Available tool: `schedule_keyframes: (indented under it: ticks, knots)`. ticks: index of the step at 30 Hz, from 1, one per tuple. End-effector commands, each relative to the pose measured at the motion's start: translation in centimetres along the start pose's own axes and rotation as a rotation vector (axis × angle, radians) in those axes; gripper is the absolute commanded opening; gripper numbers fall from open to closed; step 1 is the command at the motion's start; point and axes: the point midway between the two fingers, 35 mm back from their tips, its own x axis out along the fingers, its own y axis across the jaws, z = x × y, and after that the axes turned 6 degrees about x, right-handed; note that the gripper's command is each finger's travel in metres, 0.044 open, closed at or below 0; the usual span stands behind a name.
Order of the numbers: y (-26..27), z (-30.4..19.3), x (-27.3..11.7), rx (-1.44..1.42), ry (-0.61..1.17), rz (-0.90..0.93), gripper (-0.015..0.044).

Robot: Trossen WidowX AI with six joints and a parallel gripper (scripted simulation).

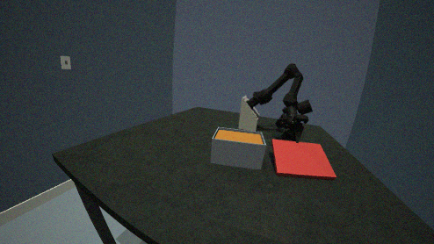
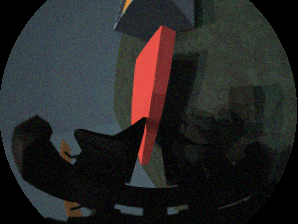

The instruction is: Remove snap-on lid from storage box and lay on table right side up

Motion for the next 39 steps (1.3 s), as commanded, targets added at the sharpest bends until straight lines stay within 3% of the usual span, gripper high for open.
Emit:
schedule_keyframes:
  ticks: [1, 2, 12, 14, 20, 39]
  knots:
    - [-0.6, 0.1, 0.3, 0.002, -0.002, -0.011, 0.0000]
    - [-0.6, 0.2, 0.3, 0.002, -0.002, -0.011, 0.0000]
    - [-0.1, -0.1, 0.1, 0.002, -0.002, -0.011, 0.0263]
    - [-0.1, -0.1, 0.1, 0.002, -0.002, -0.011, 0.0275]
    - [-0.8, 0.1, -0.8, 0.002, -0.002, -0.011, 0.0433]
    - [-3.2, 0.3, -3.7, 0.004, -0.003, -0.013, 0.0440]
